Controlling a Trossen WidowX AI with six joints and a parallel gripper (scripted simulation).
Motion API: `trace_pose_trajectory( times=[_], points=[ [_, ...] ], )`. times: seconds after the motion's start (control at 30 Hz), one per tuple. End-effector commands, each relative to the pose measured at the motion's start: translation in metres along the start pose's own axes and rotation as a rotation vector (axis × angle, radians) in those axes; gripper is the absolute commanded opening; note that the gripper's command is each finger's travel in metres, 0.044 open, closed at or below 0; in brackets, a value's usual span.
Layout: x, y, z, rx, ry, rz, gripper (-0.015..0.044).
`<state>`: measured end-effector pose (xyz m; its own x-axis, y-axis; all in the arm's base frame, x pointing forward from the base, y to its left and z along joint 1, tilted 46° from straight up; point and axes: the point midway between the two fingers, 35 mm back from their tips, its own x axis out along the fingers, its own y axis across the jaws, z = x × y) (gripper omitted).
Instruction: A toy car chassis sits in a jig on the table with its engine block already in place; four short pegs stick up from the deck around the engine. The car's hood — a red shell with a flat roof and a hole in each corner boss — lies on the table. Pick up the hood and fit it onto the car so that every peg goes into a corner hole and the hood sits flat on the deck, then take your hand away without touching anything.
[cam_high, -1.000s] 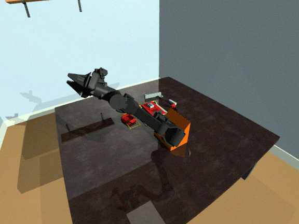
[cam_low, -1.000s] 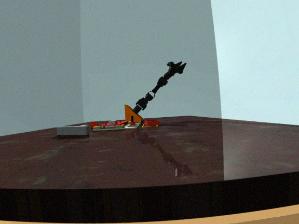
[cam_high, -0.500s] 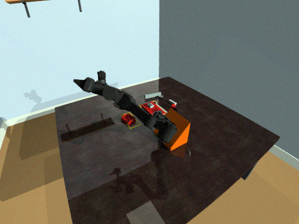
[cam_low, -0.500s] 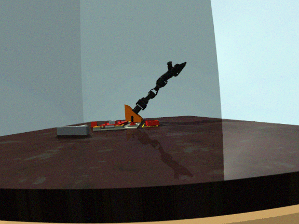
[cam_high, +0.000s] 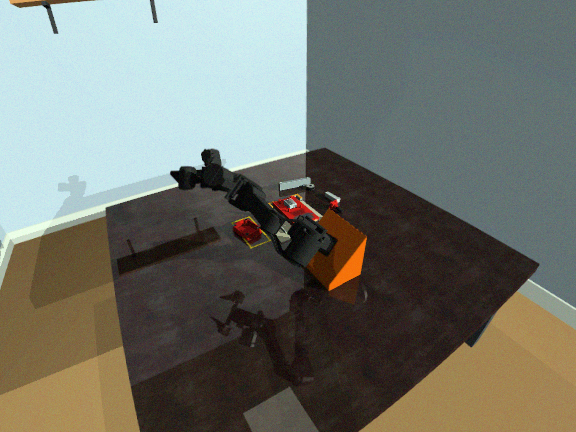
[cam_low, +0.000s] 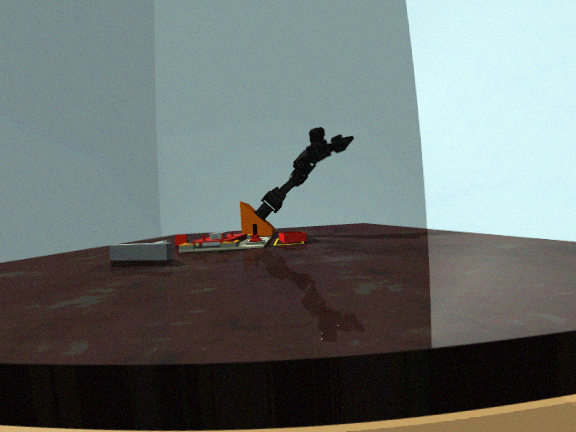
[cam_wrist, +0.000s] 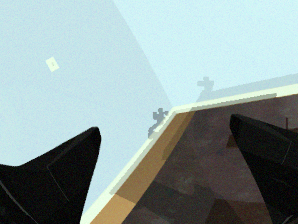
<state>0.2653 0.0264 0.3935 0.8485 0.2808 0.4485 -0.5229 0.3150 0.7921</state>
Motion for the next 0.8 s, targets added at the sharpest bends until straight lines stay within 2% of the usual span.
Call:
trace_pose_trajectory(
  times=[0.0, 0.37, 0.77],
  points=[
    [-0.002, -0.038, -0.014, -0.045, 0.053, -0.091, 0.0440],
    [-0.032, -0.140, -0.060, -0.172, 0.253, -0.321, 0.0440],
    [-0.102, -0.224, -0.120, -0.255, 0.533, -0.504, 0.0440]
  ],
)
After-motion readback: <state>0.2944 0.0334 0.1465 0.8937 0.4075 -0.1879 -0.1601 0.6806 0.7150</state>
